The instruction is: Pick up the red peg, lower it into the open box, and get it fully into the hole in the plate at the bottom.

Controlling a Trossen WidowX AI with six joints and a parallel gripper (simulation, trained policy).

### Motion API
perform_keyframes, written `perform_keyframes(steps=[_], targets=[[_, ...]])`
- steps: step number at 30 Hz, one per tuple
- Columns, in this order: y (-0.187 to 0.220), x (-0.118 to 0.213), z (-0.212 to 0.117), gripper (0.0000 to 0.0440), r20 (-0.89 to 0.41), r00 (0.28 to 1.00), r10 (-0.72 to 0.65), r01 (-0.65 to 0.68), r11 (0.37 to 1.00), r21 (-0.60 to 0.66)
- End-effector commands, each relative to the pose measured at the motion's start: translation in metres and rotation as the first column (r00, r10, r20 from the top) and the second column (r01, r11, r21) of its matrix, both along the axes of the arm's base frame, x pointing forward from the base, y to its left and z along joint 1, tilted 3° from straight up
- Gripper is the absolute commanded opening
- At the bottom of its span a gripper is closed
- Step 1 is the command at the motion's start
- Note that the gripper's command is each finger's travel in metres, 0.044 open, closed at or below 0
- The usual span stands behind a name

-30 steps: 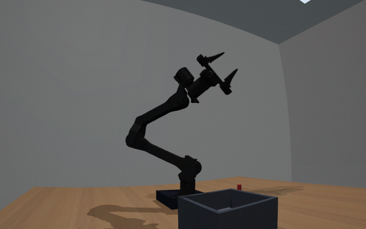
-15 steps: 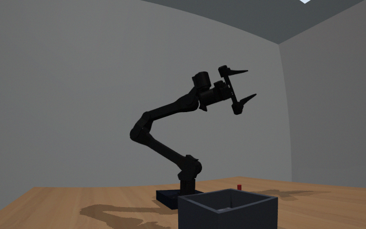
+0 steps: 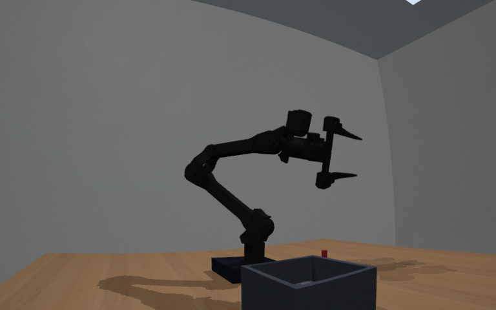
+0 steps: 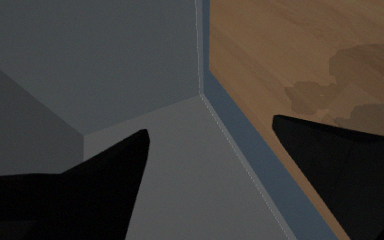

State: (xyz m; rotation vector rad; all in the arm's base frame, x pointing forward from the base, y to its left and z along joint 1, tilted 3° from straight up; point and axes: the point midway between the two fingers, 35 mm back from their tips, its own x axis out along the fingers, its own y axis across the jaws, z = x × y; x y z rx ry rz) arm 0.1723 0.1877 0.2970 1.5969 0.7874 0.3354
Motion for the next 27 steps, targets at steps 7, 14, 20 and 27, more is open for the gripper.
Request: perform_keyframes(steps=[7,14,20,27], targets=[[-0.006,0.008,-0.066,0.0440,-0.135,0.991,-0.024,-0.015,0.960,-0.279],[-0.020,0.006,-0.111,0.0440,-0.261,0.963,-0.062,-0.068,0.886,-0.460],[-0.033,0.000,-0.146,0.0440,-0.377,0.920,-0.107,-0.143,0.804,-0.577],[-0.042,-0.007,-0.175,0.0440,-0.474,0.867,-0.151,-0.224,0.733,-0.643]])
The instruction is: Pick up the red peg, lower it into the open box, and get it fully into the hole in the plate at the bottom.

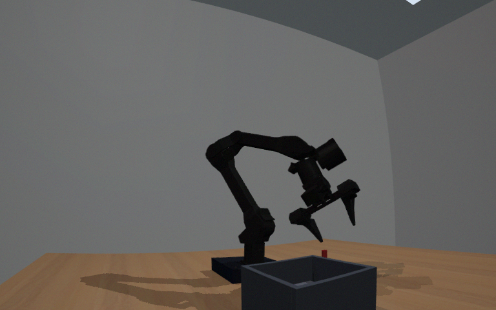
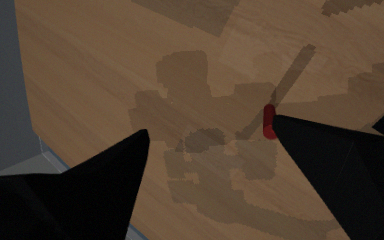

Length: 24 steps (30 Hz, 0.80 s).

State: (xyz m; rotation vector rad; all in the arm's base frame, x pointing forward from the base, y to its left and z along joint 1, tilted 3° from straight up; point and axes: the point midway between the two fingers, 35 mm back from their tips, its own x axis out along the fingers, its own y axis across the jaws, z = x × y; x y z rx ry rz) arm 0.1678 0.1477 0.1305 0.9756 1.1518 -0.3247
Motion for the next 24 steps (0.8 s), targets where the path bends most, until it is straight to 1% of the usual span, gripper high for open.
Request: perform_keyframes(steps=[1,13,22,24], targets=[[-0.003,-0.003,-0.011,0.0440,-0.048,0.999,0.006,-0.008,0.999,-0.040],[-0.007,-0.010,-0.046,0.0440,-0.144,0.990,0.002,-0.016,0.995,-0.100],[-0.006,-0.015,-0.080,0.0440,-0.181,0.983,-0.020,0.004,0.996,-0.091],[-0.006,-0.016,-0.085,0.0432,-0.188,0.982,-0.026,0.010,0.996,-0.087]])
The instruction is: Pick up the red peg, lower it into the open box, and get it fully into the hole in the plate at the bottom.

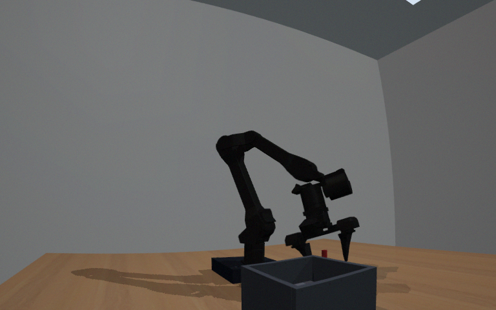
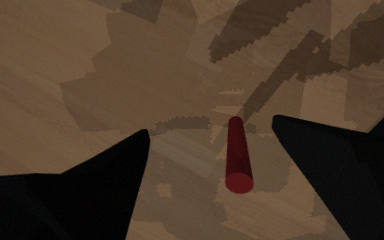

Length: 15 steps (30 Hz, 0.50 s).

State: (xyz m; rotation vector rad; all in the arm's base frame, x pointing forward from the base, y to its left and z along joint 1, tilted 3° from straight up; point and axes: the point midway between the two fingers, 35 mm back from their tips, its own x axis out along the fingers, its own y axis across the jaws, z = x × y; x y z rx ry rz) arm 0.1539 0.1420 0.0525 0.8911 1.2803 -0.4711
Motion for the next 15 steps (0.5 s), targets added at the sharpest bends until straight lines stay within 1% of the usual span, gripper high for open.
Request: perform_keyframes(steps=[1,15], targets=[[0.0001,-0.0027,-0.0098,0.0419,-0.020,1.000,-0.013,0.013,1.000,0.001],[0.0018,-0.0075,-0.0176,0.0077,-0.107,0.994,-0.013,0.016,0.999,0.030]])
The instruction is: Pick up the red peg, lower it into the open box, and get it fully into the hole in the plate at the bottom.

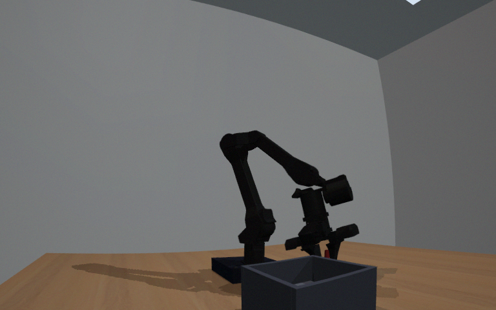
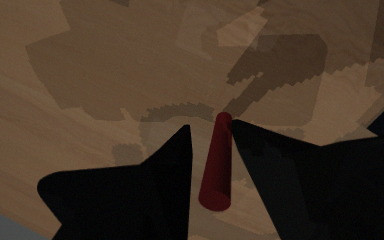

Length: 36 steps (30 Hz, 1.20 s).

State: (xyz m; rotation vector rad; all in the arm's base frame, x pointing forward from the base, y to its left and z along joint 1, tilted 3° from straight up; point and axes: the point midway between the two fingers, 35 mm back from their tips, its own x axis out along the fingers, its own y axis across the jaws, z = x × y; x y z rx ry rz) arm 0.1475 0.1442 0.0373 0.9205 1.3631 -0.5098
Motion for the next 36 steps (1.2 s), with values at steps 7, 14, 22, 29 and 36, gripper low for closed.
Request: perform_keyframes(steps=[7,14,22,29,36], targets=[[0.000,0.010,0.011,0.0007,0.011,1.000,0.023,-0.023,1.000,-0.001],[-0.003,0.032,0.044,0.0004,0.098,0.993,0.060,-0.057,0.998,-0.032],[-0.016,0.061,0.085,0.0000,0.178,0.983,0.052,-0.039,0.997,-0.074],[-0.039,0.088,0.105,0.0000,0.221,0.975,0.006,0.019,0.994,-0.109],[-0.064,0.112,0.113,0.0000,0.239,0.970,-0.051,0.085,0.987,-0.137]])
